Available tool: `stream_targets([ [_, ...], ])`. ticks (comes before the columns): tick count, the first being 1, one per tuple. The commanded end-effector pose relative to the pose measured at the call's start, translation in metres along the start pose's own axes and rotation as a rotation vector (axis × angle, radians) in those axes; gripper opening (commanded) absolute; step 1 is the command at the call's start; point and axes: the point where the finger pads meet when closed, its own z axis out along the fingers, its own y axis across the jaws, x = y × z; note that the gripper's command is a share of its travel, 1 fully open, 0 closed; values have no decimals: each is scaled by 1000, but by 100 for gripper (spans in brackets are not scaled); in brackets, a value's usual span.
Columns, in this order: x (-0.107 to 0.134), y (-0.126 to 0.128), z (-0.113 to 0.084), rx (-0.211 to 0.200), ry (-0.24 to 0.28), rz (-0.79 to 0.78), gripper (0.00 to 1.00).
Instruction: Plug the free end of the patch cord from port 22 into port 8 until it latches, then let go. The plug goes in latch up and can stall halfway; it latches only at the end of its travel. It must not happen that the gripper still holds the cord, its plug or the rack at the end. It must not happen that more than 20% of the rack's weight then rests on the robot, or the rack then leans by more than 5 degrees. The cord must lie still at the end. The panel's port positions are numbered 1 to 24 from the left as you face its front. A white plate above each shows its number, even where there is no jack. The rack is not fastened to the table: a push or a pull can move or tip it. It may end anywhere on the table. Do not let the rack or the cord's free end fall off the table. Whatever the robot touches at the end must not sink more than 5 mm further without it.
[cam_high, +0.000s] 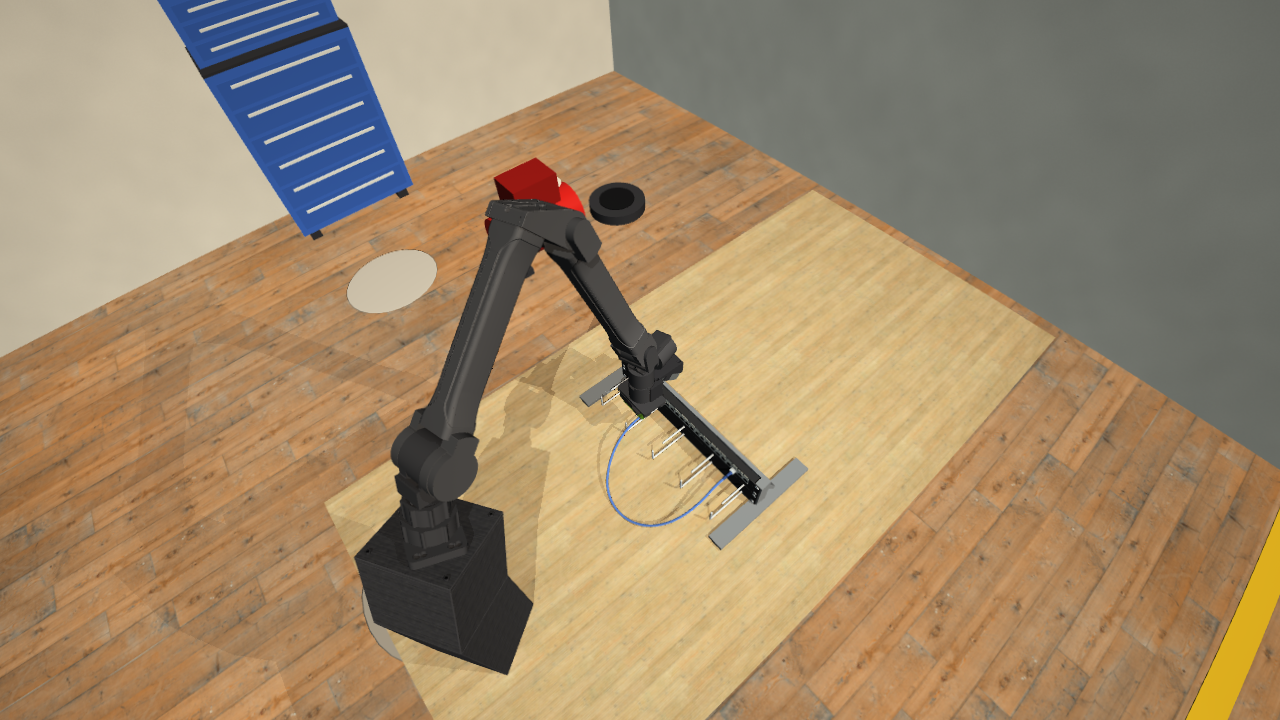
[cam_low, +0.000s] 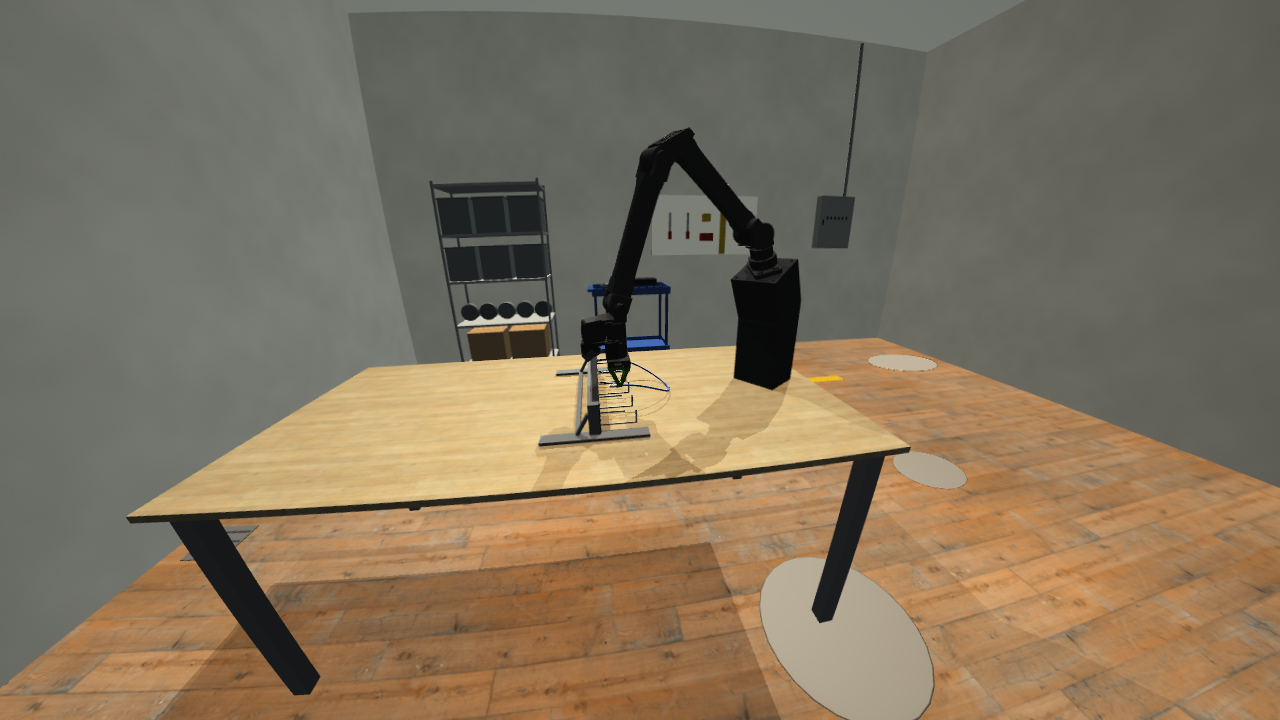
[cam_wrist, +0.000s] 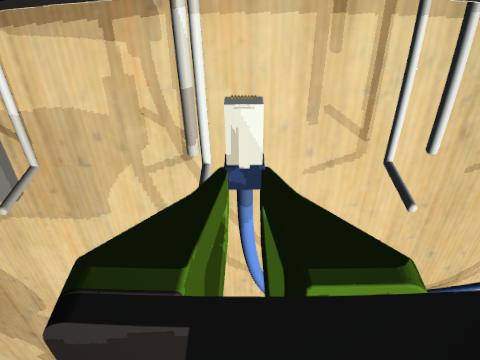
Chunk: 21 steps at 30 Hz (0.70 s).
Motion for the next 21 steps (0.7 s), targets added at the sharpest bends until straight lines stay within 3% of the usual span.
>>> stream_targets([
  [1, -15, -1, -7, -4, -23, -3, 0],
  [21, -24, 1, -14, -9, -45, -15, 0],
])
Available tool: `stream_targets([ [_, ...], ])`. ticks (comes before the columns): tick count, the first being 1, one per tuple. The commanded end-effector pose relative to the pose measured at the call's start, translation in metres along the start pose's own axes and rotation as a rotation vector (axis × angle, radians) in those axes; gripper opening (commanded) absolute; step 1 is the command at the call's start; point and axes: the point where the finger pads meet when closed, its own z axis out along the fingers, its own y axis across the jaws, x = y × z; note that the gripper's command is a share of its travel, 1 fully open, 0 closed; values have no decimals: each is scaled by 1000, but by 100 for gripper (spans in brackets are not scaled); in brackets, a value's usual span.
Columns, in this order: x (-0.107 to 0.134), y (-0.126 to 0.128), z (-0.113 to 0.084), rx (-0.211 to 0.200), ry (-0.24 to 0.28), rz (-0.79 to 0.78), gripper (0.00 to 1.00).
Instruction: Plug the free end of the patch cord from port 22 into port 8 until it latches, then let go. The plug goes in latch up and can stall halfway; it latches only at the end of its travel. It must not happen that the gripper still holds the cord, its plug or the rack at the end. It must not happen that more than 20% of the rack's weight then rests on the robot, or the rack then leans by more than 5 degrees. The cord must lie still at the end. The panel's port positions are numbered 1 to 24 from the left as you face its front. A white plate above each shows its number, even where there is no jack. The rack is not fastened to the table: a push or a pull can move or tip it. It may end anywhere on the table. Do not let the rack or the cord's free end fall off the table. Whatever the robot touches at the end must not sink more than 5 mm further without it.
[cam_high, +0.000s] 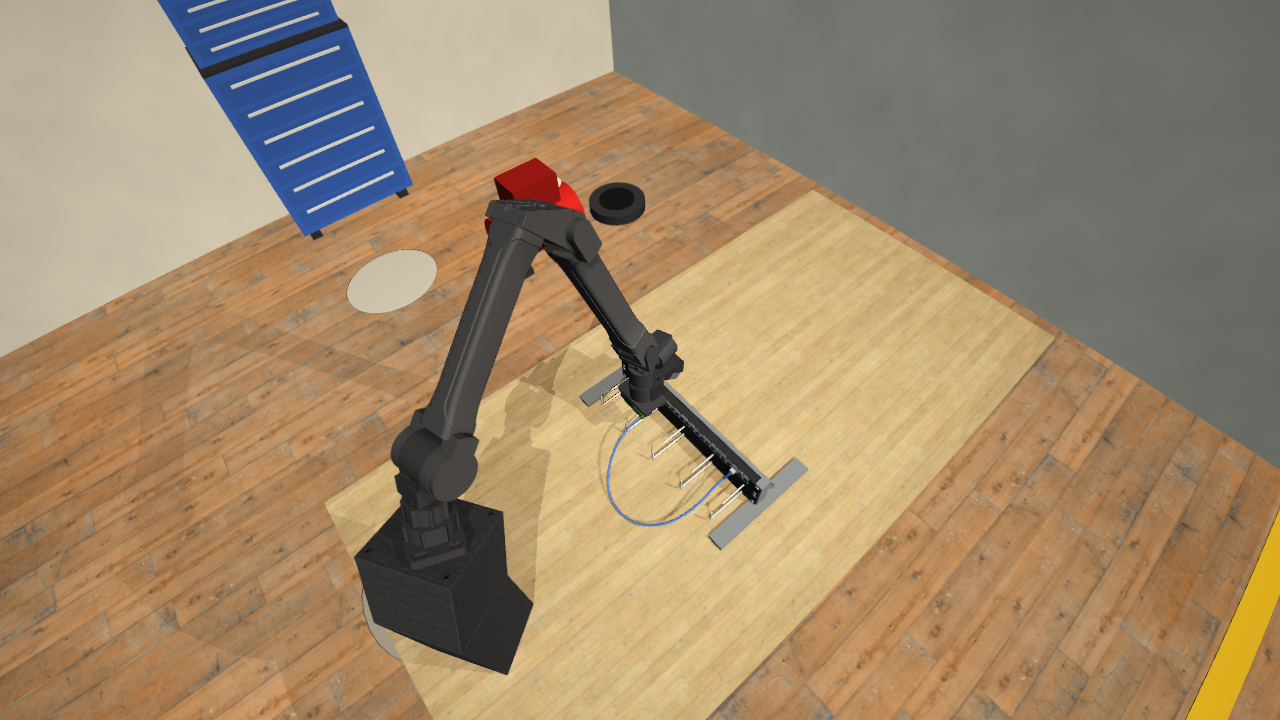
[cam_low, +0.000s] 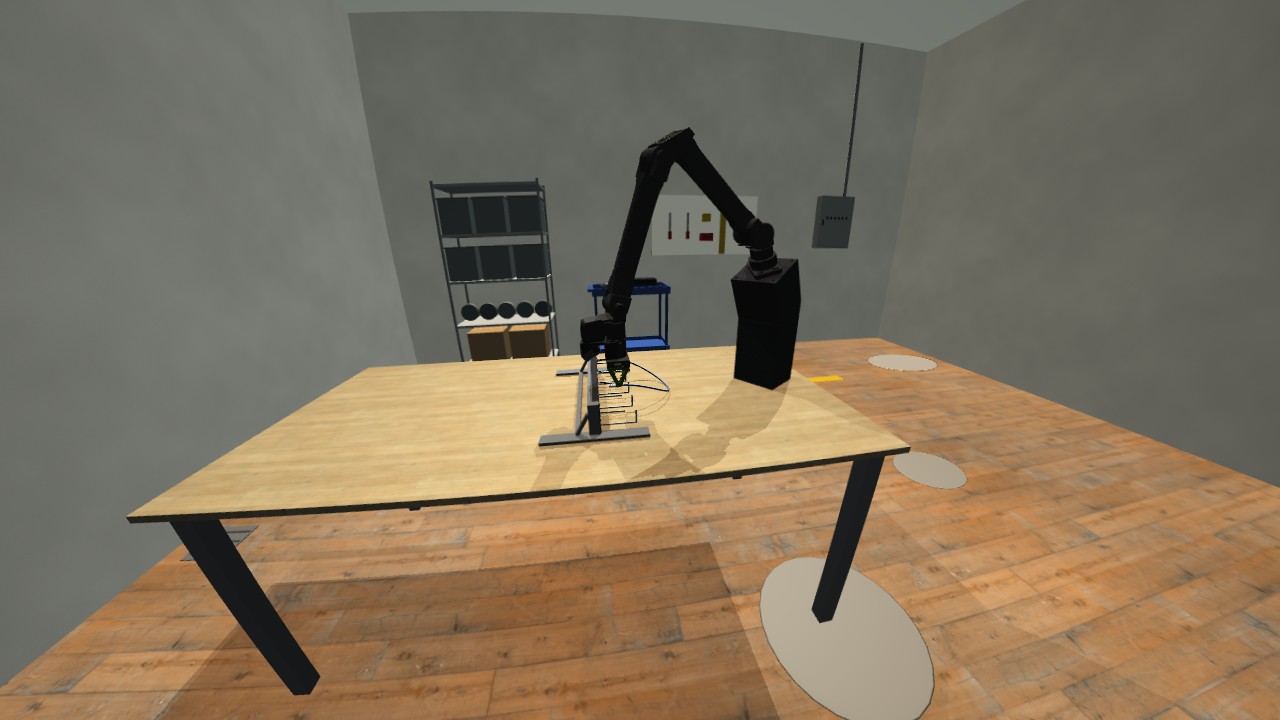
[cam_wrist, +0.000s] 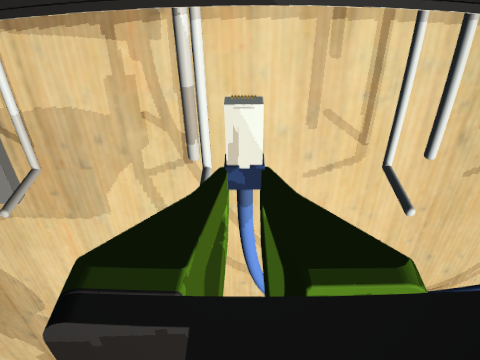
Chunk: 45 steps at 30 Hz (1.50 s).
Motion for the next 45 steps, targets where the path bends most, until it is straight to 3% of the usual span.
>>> stream_targets([
  [1, -21, 1, -14, -8, -41, -11, 0],
  [32, -38, -1, -4, -3, -18, -10, 0],
  [45, -48, 0, -16, -7, -44, -11, 0],
])
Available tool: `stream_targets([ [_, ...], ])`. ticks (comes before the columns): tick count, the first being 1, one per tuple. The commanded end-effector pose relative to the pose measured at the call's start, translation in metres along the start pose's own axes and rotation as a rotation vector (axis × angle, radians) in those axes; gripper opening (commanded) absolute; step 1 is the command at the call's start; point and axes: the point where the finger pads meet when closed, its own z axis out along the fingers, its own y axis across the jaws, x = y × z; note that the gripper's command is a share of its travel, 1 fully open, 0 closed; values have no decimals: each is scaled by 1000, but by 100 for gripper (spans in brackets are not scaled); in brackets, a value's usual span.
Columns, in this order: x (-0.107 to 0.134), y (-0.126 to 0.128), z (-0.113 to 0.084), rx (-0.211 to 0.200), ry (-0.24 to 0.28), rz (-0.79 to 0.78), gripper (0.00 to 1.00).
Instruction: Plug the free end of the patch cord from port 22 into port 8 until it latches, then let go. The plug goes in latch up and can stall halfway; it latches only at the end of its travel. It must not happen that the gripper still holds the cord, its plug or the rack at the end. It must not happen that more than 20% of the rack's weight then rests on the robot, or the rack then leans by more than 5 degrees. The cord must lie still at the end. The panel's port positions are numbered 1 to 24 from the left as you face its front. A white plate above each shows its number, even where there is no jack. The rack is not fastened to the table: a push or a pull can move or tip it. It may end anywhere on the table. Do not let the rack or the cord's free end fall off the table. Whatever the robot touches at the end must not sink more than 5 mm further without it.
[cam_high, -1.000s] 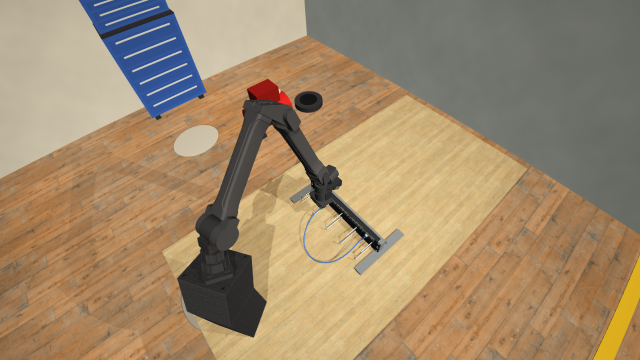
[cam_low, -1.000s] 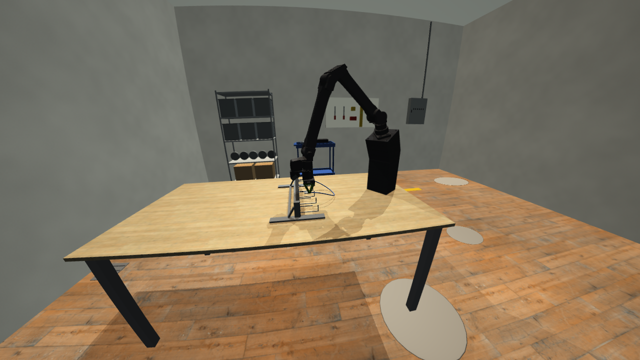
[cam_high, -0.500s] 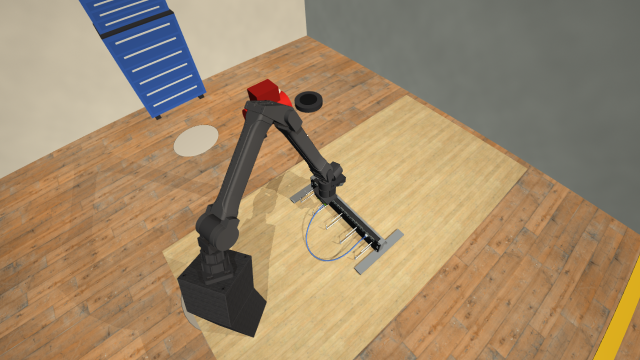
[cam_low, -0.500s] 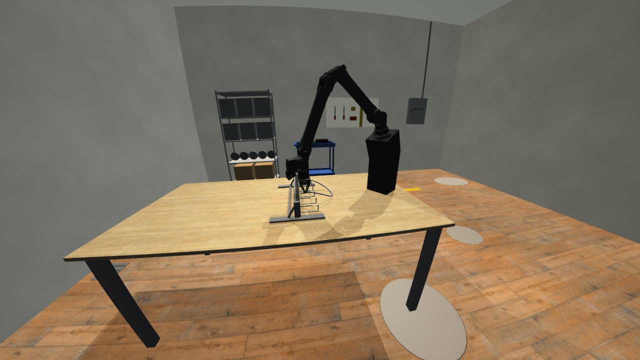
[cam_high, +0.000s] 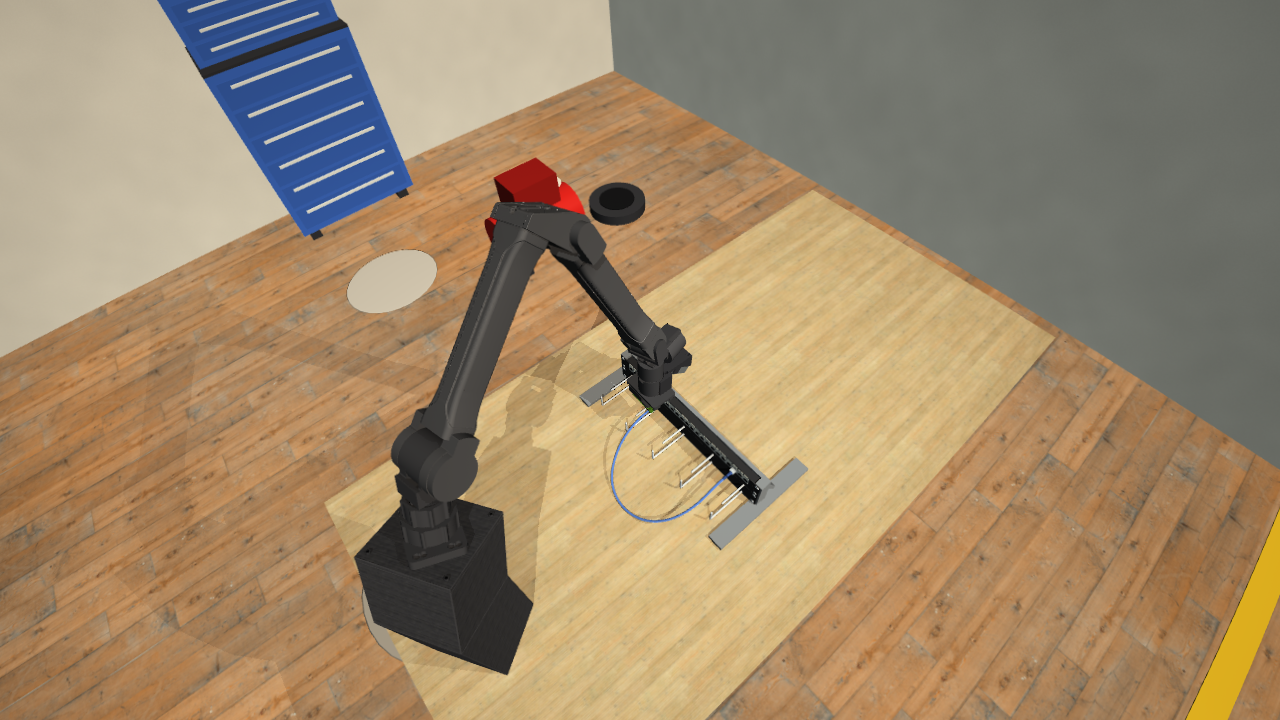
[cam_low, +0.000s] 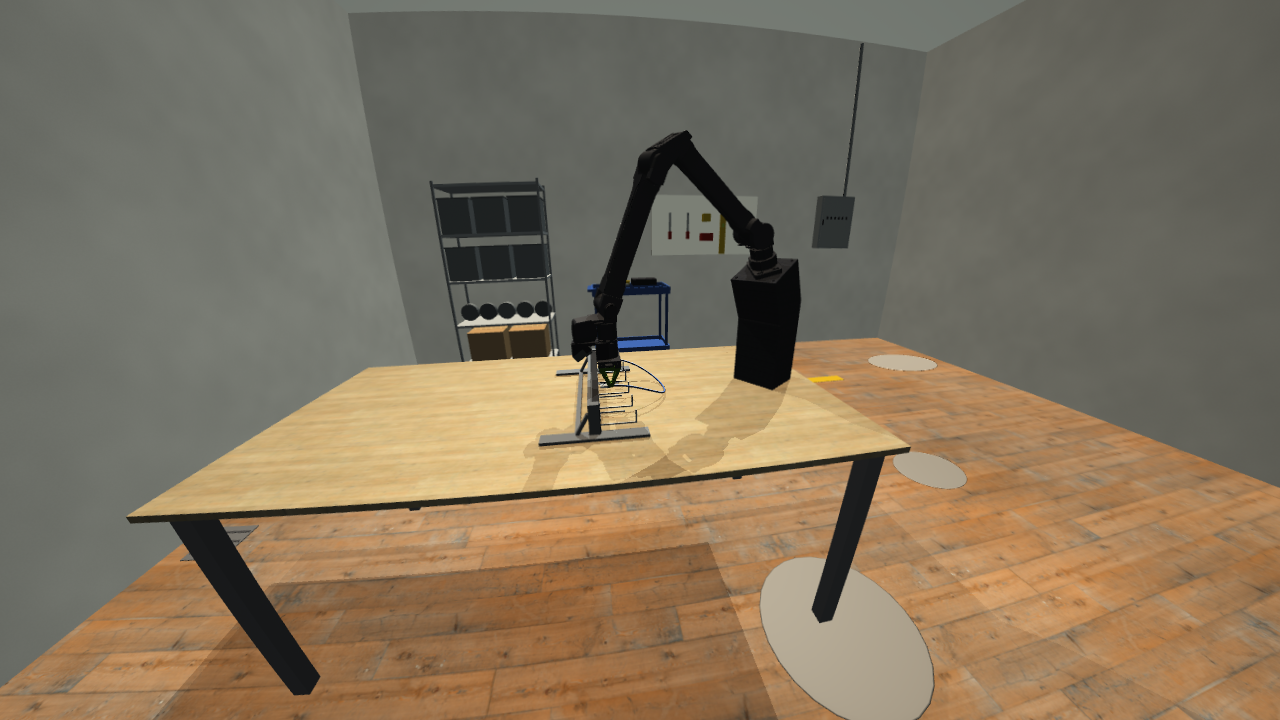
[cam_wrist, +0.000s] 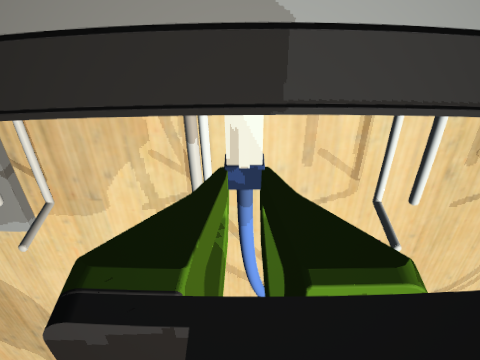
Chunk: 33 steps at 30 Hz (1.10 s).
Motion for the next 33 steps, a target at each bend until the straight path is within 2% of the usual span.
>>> stream_targets([
  [1, -23, 0, -16, -7, -43, -10, 0],
  [33, -30, 2, -21, -10, -62, -10, 0],
])
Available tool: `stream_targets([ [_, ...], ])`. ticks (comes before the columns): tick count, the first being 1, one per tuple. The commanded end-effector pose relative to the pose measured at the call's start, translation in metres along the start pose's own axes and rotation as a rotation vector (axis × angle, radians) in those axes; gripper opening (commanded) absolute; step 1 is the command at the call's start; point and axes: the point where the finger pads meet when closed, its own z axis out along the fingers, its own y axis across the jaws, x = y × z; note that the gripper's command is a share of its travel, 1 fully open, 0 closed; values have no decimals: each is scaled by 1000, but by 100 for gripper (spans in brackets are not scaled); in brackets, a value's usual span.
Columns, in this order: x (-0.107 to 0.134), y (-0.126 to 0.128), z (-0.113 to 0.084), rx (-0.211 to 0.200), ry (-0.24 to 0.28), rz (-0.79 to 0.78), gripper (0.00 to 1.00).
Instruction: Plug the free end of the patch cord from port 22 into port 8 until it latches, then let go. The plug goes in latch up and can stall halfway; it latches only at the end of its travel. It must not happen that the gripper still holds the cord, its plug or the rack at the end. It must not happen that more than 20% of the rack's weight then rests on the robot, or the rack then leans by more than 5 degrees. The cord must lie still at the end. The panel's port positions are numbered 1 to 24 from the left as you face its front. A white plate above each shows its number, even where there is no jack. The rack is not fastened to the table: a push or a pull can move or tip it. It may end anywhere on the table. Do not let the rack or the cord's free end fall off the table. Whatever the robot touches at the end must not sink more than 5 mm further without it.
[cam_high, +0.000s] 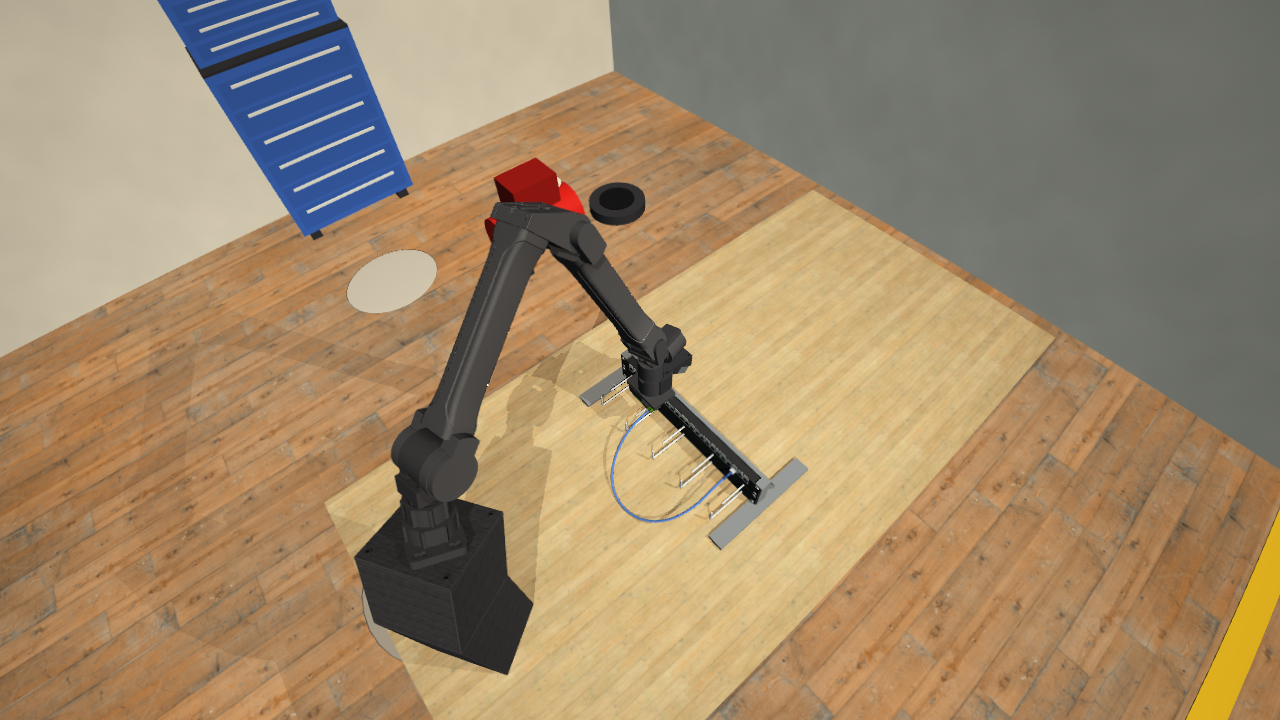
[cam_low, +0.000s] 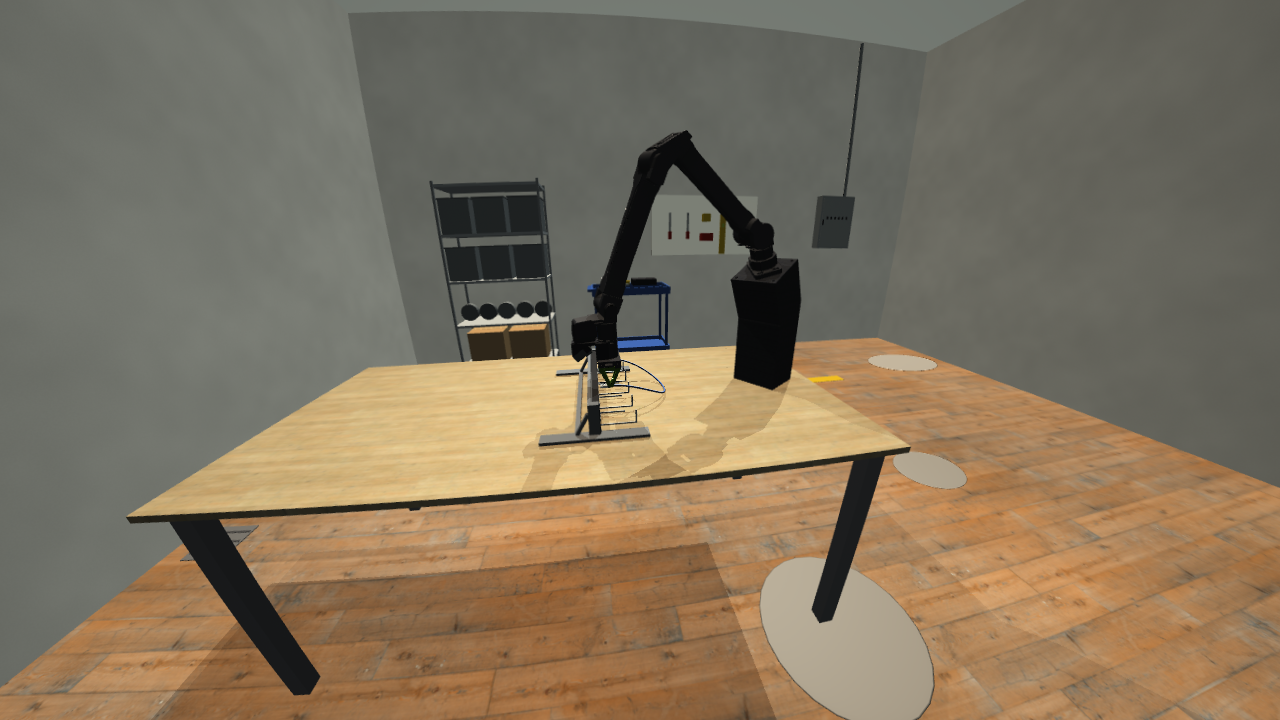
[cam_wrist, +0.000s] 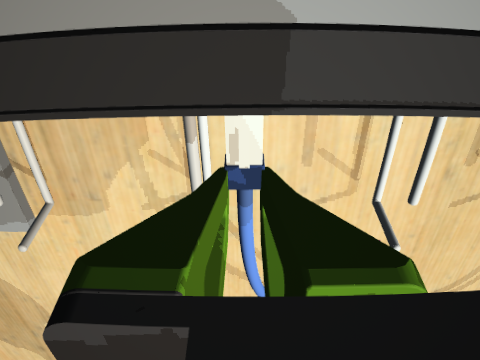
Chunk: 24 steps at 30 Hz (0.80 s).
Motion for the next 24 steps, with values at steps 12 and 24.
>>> stream_targets([
  [12, -32, 3, -22, -11, -67, -9, 0],
  [24, -33, 3, -20, -10, -66, -7, 0],
])
